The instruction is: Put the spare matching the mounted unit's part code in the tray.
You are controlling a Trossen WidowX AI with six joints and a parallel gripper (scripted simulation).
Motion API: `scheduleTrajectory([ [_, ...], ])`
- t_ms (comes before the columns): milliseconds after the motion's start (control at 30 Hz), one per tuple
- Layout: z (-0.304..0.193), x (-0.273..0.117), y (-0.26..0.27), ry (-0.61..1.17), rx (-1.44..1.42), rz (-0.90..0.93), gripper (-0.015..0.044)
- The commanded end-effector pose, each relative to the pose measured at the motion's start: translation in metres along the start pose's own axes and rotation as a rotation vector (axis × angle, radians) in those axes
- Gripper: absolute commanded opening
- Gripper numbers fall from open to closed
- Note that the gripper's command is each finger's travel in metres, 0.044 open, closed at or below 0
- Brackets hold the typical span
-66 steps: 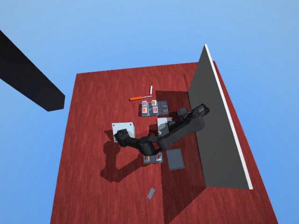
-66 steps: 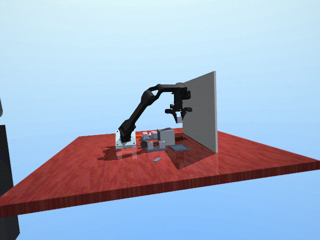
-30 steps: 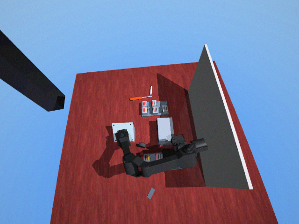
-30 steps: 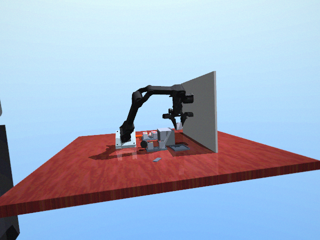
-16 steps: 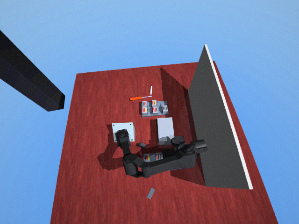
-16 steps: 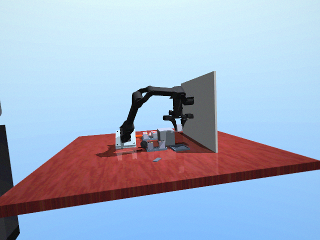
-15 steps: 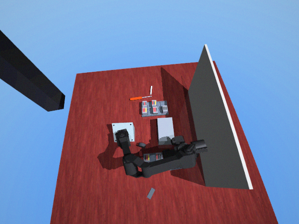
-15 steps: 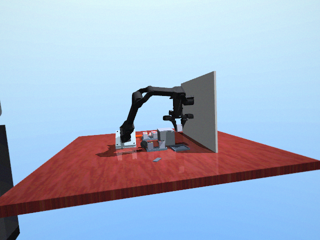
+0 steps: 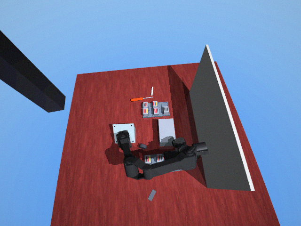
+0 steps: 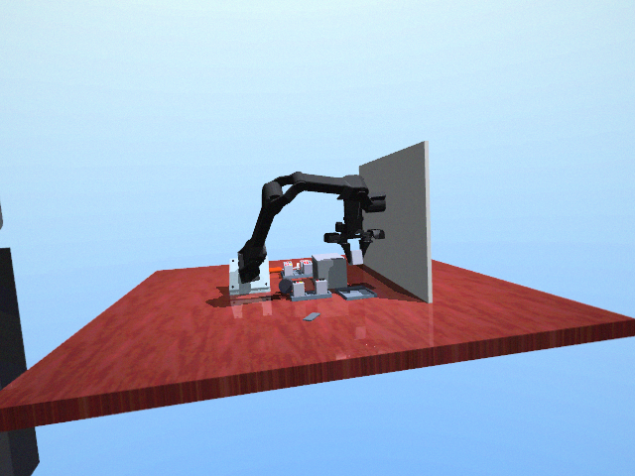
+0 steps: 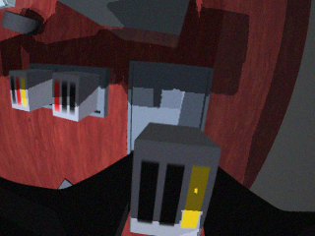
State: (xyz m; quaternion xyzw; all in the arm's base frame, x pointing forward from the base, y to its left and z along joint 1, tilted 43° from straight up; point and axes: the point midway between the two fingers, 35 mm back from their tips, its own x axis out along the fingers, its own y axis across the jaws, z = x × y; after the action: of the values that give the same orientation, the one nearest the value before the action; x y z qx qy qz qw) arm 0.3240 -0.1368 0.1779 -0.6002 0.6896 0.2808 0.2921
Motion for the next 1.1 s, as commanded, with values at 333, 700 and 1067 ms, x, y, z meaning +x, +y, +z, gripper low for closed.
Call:
scheduleTrajectory([
  [333, -0.001, 0.011, 0.000, 0.003, -0.006, 0.002, 0.0000],
  [700, -0.001, 0.019, 0.000, 0.003, -0.006, 0.002, 0.0000],
  [1067, -0.001, 0.028, 0.000, 0.004, -0.006, 0.002, 0.0000],
])
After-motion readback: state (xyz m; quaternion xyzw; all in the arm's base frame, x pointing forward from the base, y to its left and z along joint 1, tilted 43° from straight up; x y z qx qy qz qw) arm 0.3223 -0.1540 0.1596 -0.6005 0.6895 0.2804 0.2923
